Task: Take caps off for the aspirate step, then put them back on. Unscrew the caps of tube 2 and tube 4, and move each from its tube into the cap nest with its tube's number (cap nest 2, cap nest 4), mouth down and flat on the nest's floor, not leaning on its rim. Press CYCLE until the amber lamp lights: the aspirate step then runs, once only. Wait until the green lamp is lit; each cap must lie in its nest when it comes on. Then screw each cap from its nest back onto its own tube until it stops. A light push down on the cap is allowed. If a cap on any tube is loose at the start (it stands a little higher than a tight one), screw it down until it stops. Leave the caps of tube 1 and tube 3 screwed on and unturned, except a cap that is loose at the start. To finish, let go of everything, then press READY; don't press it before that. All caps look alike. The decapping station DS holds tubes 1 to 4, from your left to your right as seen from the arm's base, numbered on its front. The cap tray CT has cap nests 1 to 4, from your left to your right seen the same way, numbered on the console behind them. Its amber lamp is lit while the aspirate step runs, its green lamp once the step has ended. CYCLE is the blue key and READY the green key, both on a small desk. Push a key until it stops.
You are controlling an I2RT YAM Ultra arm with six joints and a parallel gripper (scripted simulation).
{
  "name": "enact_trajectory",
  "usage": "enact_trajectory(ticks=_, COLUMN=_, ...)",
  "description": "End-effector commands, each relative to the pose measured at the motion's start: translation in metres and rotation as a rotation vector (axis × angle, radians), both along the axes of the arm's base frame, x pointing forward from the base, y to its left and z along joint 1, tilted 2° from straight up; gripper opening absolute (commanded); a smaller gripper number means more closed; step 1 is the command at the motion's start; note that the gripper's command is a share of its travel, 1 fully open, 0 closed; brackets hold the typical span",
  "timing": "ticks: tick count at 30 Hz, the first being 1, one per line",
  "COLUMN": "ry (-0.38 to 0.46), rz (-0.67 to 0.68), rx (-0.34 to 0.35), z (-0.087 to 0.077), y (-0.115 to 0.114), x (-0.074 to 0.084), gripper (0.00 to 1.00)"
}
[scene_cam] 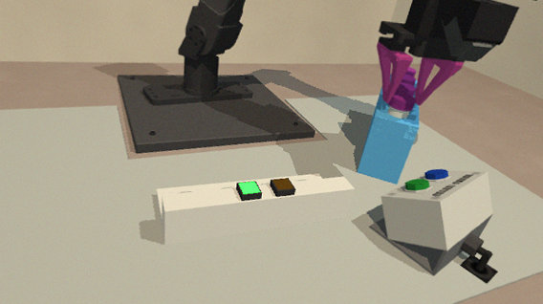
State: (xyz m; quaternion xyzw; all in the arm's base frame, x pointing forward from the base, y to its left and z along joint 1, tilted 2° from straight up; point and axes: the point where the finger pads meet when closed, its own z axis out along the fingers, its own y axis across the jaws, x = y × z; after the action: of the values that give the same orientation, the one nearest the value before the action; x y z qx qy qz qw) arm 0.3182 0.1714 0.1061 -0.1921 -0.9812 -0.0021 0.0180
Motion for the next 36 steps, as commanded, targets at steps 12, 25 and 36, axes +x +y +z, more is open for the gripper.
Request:
enact_trajectory(ticks=12, ry=-0.013, rz=-0.004, rx=0.006, z=0.041, y=0.000, x=0.002, gripper=0.49)
enact_trajectory(ticks=25, ry=-0.017, rz=0.329, rx=0.016, z=0.046, y=0.026, x=-0.019, gripper=0.49)
enact_trajectory(ticks=36, ry=-0.025, rz=0.982, rx=0.037, z=0.048, y=0.077, x=-0.061, gripper=0.49)
